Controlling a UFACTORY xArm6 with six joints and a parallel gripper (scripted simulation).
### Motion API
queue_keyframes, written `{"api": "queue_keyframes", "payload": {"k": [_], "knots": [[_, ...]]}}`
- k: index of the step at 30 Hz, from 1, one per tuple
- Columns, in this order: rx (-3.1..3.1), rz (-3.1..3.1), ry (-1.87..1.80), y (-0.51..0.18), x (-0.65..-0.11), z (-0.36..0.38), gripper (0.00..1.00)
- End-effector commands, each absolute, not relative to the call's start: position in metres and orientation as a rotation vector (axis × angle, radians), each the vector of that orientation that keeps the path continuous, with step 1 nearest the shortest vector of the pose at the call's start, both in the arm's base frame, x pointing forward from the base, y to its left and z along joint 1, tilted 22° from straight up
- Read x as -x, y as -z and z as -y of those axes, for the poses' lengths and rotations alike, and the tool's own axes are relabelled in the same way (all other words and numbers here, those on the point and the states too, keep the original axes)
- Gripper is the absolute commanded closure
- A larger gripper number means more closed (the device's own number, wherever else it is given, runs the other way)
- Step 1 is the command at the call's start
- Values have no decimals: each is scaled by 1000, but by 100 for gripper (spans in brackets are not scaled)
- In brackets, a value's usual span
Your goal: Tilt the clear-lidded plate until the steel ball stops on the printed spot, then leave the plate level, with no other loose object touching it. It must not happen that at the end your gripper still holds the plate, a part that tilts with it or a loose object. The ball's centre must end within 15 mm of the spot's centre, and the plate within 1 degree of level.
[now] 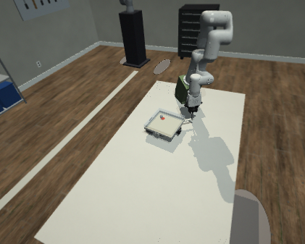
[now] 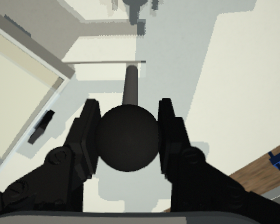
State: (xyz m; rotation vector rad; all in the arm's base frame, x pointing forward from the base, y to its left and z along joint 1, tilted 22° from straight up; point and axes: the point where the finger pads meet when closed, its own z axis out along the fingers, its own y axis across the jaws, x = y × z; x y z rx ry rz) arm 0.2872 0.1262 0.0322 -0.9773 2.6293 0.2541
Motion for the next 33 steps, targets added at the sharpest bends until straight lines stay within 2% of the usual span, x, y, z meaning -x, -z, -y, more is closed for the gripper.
{"api": "queue_keyframes", "payload": {"k": [1, 33], "knots": [[976, -2625, -253, -33, -289, -127, 100], [976, -2625, -253, -35, -290, -128, 100]]}}
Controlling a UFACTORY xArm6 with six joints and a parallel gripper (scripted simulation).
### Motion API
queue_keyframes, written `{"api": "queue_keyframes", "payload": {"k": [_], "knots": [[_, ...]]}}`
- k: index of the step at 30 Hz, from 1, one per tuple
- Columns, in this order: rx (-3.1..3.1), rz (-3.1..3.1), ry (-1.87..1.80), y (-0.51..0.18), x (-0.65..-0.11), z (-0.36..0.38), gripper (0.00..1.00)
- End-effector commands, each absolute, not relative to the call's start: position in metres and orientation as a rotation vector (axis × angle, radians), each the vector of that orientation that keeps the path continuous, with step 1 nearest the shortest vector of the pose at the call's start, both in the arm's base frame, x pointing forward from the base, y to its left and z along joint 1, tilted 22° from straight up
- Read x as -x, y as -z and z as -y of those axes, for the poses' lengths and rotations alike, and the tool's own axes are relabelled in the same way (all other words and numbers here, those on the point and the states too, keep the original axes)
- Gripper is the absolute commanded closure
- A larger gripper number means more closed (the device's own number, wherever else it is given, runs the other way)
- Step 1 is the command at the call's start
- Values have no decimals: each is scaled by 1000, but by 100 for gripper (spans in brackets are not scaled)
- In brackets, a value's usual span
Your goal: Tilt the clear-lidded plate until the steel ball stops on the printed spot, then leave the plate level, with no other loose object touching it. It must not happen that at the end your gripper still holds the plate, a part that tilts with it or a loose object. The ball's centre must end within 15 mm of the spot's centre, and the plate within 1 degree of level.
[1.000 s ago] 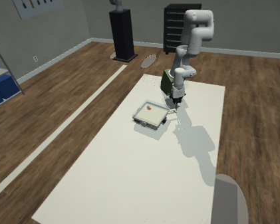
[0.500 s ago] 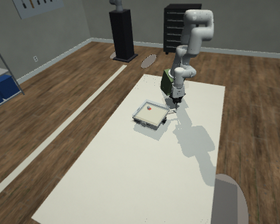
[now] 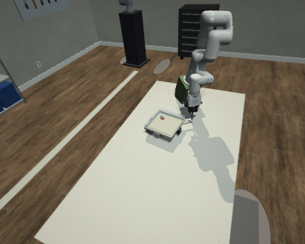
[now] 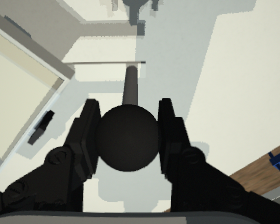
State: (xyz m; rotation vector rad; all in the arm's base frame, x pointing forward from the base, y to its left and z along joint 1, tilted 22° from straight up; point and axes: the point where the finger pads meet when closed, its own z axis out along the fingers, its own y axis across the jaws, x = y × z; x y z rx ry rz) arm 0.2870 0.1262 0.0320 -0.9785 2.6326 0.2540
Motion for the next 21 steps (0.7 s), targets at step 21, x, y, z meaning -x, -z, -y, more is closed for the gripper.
{"api": "queue_keyframes", "payload": {"k": [21], "knots": [[976, -2625, -253, -31, -285, -123, 100]]}}
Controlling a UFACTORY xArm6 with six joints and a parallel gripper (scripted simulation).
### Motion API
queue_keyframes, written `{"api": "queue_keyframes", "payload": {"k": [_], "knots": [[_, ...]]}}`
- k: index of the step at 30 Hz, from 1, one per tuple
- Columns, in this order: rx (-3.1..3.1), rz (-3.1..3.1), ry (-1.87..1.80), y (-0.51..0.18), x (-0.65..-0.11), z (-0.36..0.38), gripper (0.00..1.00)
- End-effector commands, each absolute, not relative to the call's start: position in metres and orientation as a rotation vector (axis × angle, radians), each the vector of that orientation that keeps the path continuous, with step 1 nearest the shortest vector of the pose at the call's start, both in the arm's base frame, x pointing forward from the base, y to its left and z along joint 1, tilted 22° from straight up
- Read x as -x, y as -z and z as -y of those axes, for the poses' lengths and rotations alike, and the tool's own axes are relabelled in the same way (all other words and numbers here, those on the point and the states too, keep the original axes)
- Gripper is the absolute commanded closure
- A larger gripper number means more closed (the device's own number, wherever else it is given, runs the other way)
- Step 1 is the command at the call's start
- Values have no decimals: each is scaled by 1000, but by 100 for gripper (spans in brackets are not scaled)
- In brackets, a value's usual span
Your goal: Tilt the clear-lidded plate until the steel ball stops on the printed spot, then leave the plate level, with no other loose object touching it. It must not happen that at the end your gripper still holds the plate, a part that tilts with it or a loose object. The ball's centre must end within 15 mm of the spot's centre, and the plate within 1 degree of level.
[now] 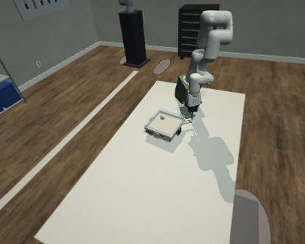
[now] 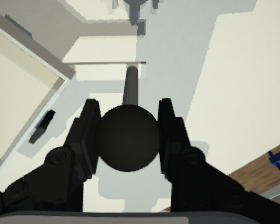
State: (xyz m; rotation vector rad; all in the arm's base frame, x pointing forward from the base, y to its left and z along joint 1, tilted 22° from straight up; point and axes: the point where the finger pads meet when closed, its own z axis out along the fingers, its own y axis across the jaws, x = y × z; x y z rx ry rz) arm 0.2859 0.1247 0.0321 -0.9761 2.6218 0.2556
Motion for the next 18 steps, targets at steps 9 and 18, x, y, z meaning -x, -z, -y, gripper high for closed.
{"api": "queue_keyframes", "payload": {"k": [9, 18], "knots": [[976, -2625, -253, -34, -290, -127, 100], [976, -2625, -253, -34, -290, -128, 100]]}}
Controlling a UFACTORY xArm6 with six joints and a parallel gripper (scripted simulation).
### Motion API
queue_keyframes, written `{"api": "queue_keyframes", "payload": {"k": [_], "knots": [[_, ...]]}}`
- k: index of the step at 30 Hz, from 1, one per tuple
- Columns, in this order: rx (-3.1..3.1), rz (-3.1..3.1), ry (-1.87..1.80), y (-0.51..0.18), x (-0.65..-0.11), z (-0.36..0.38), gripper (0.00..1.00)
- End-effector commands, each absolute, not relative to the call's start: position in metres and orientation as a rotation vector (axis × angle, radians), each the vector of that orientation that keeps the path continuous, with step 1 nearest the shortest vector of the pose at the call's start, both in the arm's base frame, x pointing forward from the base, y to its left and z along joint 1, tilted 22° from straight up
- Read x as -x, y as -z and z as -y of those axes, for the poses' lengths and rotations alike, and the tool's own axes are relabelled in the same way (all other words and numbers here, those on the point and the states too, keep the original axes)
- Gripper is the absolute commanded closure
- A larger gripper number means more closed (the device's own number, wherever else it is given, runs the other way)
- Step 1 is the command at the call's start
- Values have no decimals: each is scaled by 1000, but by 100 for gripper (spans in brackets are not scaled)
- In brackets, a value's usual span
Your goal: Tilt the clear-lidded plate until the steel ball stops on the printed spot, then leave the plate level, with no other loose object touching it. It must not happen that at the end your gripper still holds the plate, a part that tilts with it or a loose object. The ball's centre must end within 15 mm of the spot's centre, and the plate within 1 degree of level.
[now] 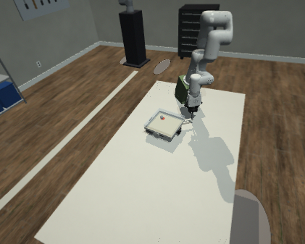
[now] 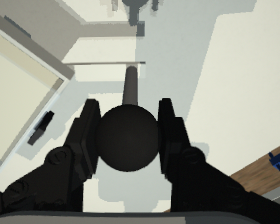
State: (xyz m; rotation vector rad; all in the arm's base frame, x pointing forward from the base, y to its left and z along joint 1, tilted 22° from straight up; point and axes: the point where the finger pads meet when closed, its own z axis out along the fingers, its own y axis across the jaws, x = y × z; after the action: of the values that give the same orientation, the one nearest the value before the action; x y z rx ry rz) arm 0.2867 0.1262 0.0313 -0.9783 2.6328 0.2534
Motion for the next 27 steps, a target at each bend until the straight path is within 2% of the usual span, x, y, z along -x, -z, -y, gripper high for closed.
{"api": "queue_keyframes", "payload": {"k": [1, 27], "knots": [[976, -2625, -253, -34, -290, -128, 100], [976, -2625, -253, -30, -287, -127, 100]]}}
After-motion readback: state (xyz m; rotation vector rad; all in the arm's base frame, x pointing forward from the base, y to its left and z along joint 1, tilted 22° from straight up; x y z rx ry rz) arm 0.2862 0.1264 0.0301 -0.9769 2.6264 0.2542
